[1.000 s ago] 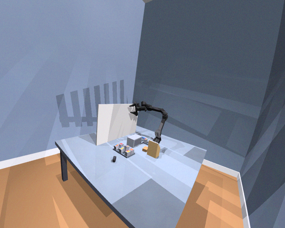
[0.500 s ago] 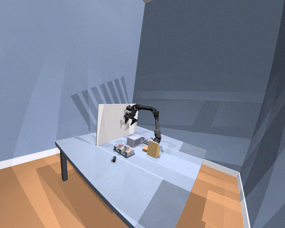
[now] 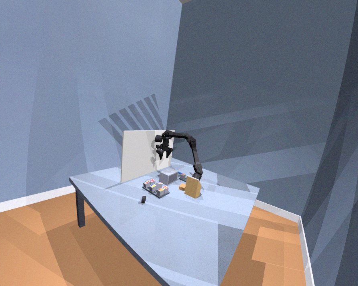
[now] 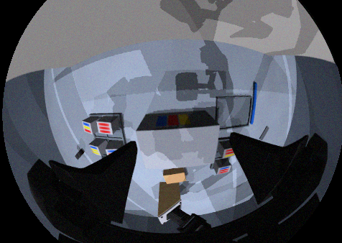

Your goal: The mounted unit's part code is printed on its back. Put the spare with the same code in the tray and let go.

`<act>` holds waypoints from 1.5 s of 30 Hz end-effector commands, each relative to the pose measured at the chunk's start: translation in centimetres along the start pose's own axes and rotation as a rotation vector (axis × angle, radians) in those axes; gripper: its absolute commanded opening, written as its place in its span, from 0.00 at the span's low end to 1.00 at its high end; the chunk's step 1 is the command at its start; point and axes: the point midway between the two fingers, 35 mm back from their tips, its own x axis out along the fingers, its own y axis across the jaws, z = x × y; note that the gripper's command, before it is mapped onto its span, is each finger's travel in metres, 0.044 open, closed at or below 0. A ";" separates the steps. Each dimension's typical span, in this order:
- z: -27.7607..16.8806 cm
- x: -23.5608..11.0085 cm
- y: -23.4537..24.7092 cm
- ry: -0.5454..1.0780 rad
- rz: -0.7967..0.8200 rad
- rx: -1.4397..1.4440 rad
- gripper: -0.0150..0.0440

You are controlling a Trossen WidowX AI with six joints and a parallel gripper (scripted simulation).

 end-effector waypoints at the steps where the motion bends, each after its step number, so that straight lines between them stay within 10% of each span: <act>1: 0.1 0.0 -0.1 -0.001 -0.003 0.004 1.00; 10: -0.2 0.2 1.1 -0.001 0.000 -0.071 1.00; 23: -11.7 6.1 17.8 -0.003 0.005 -1.480 1.00; 29: -11.9 6.2 17.9 -0.003 0.005 -1.498 1.00; 35: -12.3 10.1 18.5 -0.002 0.004 -1.498 0.76; 45: -12.4 10.5 18.5 -0.003 0.004 -1.498 0.76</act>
